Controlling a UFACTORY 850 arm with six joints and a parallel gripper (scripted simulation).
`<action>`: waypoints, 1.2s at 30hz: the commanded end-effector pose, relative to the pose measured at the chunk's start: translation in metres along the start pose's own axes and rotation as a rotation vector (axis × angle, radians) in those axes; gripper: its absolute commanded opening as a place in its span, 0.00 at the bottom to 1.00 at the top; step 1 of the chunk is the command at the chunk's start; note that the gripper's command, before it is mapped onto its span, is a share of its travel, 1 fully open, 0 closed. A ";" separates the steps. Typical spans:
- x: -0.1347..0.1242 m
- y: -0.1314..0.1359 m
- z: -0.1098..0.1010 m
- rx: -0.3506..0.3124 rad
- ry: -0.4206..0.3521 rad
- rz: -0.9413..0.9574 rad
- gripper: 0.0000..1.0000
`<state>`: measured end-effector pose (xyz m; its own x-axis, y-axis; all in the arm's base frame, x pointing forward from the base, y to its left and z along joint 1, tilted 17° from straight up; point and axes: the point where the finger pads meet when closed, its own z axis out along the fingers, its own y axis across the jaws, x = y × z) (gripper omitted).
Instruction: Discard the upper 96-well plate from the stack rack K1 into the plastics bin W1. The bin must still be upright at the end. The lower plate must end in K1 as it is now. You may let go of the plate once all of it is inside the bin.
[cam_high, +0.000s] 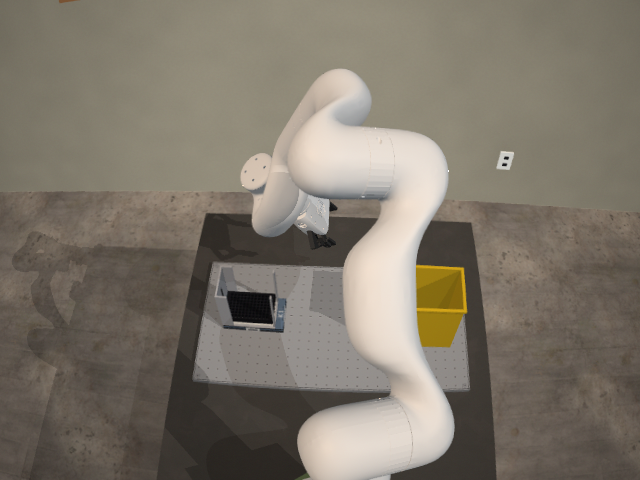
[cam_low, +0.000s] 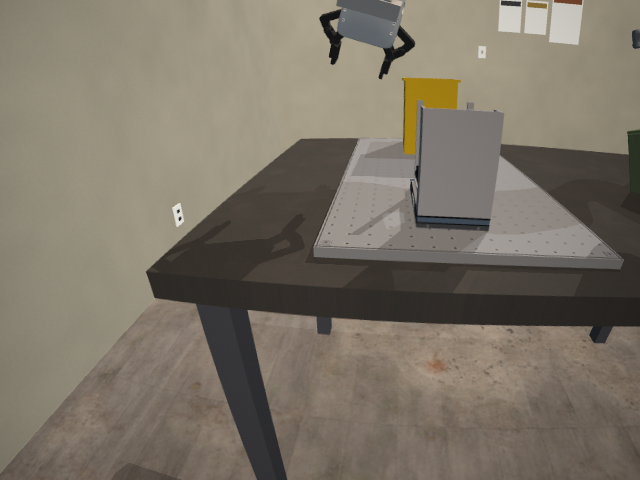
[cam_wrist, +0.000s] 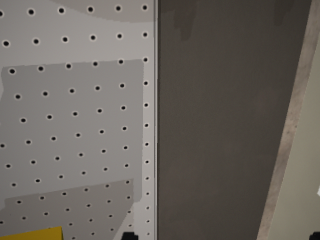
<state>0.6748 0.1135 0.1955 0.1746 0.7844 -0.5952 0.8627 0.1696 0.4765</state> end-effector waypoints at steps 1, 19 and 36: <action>0.006 -0.006 -0.007 0.019 0.014 -0.005 1.00; 0.044 -0.044 -0.051 0.146 0.157 -0.037 1.00; 0.081 -0.077 -0.098 0.229 0.291 -0.057 1.00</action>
<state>0.5811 0.2155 0.1736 0.0231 0.9074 -0.4196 0.9515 0.1089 0.2878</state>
